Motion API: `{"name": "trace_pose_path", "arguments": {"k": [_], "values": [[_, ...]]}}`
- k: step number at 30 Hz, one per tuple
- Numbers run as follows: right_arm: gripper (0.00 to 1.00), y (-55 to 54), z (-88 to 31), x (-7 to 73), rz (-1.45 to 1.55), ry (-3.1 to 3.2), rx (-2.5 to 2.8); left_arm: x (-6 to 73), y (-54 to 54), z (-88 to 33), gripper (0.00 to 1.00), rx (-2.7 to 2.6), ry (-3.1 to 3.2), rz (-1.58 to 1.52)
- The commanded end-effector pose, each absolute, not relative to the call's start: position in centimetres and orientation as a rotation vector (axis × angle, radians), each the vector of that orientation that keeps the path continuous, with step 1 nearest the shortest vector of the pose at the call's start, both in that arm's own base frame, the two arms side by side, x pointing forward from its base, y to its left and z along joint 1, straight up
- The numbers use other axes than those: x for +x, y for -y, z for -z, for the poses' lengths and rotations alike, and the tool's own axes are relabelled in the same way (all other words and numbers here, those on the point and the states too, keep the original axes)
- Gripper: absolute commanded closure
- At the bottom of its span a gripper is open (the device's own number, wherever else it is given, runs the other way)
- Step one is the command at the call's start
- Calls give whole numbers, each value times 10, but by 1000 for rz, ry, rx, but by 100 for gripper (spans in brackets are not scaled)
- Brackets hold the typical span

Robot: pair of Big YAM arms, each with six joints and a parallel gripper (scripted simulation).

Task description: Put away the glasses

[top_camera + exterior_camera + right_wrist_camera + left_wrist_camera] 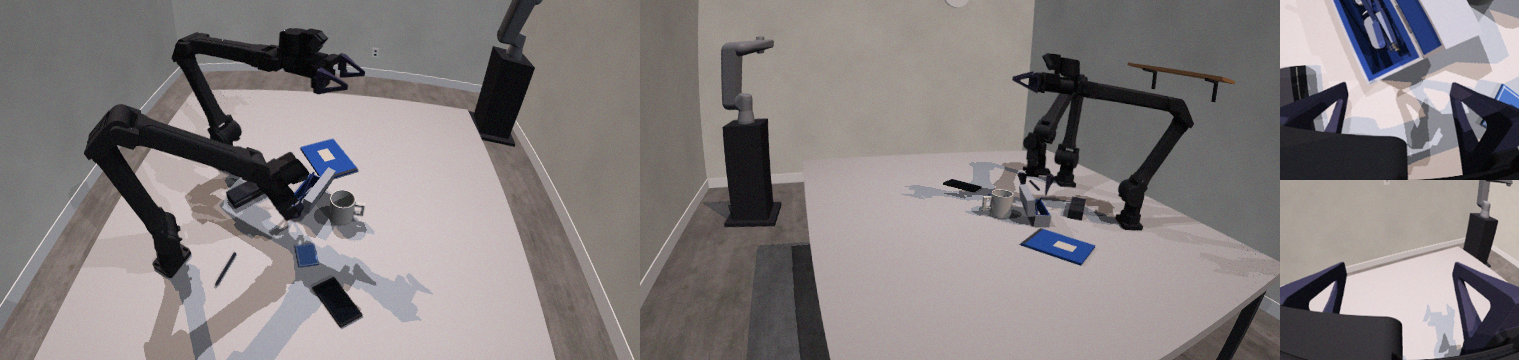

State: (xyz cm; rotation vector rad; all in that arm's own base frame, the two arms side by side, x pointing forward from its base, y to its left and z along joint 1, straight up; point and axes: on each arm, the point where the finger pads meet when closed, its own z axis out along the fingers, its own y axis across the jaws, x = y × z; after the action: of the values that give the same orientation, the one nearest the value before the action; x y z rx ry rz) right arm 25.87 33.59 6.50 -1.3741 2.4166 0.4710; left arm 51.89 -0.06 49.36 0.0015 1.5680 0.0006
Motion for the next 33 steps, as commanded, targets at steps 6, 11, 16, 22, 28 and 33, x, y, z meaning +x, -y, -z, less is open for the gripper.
{"name": "trace_pose_path", "arguments": {"k": [6, 11, 16, 22, 28, 33], "values": [[4, -335, -74, 266, -525, -2197, -1542, 525, -4, -512, 0, -15, -1548, 0], [4, -330, -79, 267, -556, -2072, -1618, 525, -4, -512, 0, -15, -1548, 0], [4, -326, -75, 267, -576, -1986, -1680, 525, -4, -512, 0, -15, -1548, 0], [4, -322, -81, 267, -592, -1852, -1740, 525, -4, -512, 0, -15, -1548, 0], [4, -319, -83, 265, -620, -1770, -1768, 525, -4, -512, 0, -15, -1548, 0], [4, -321, -62, 260, -650, -1862, -1755, 525, -4, -512, 0, -15, -1548, 0]]}}
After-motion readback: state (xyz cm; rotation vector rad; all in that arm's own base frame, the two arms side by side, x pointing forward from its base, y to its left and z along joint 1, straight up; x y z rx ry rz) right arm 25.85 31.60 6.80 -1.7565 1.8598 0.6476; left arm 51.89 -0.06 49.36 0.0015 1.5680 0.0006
